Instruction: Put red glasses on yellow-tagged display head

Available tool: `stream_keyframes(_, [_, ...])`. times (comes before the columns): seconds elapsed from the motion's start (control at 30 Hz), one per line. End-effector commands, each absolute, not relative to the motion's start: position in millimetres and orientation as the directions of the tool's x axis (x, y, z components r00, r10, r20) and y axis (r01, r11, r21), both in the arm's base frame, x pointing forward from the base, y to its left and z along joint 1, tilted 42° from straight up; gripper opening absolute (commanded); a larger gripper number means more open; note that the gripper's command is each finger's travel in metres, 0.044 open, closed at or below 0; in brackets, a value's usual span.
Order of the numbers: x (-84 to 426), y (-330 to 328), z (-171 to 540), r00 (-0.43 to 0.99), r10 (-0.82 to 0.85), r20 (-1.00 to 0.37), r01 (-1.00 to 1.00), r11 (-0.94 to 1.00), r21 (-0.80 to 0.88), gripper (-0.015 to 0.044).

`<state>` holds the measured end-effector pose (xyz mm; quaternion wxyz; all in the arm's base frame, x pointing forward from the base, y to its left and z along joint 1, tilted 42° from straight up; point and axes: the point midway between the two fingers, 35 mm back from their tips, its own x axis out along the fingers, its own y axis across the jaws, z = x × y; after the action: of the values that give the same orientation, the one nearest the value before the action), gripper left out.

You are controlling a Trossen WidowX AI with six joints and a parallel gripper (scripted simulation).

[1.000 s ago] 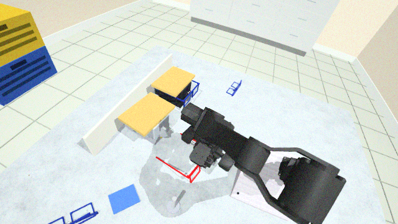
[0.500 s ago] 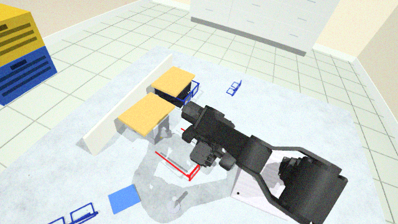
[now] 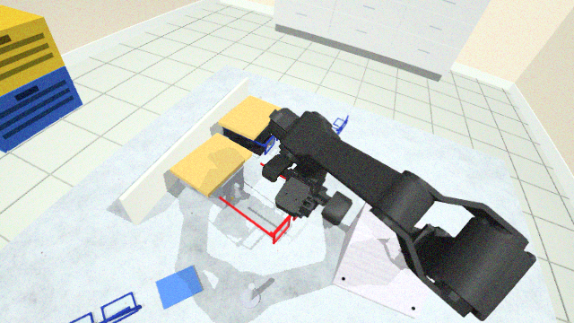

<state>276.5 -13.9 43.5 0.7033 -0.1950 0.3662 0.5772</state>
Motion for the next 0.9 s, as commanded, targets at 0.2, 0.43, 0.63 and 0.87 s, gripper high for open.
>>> stream_keyframes(0.2, [278,-30,52,0.08,0.674,-0.734,-0.958,0.256,0.13,0.0])
stream_keyframes(0.43, [273,-58,43,0.152,0.694,-0.703,-0.962,0.269,0.057,0.0])
stream_keyframes(0.63, [266,-83,35,0.223,0.704,-0.675,-0.958,0.288,-0.016,0.0])
stream_keyframes(0.87, [255,-110,25,0.311,0.703,-0.64,-0.942,0.317,-0.111,0.0])
